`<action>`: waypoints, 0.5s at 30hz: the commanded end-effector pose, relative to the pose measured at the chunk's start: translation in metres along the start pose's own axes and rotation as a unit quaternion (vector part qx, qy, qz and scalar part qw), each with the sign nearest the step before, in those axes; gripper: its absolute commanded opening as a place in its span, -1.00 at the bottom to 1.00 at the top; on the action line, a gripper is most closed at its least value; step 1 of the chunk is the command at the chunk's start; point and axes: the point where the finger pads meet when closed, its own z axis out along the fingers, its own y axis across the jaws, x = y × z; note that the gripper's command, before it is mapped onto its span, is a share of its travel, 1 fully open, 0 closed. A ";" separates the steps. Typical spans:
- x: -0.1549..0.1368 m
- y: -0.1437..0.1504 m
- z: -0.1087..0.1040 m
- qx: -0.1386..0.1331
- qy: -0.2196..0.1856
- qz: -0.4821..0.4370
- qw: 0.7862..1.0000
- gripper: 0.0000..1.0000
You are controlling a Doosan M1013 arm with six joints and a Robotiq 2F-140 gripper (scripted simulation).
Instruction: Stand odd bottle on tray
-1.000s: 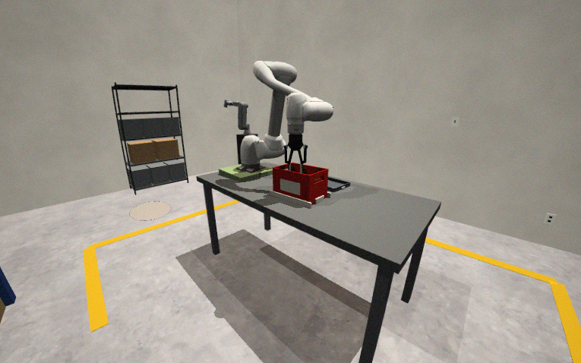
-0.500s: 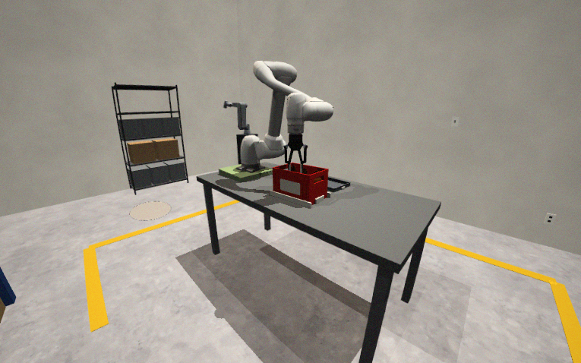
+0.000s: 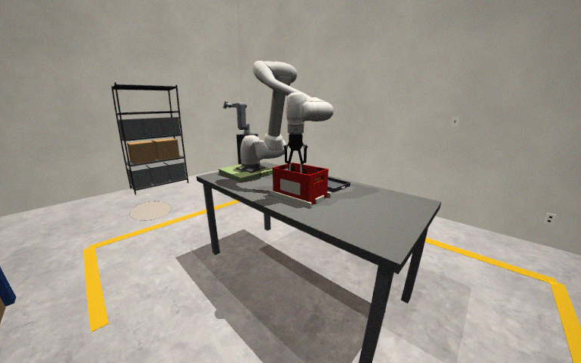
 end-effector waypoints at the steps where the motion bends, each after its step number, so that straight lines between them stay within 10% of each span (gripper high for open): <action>1: -0.001 -0.001 -0.008 0.000 0.001 0.002 1.000 -0.24; 15: -0.001 -0.001 -0.048 0.000 0.001 0.002 1.000 -0.24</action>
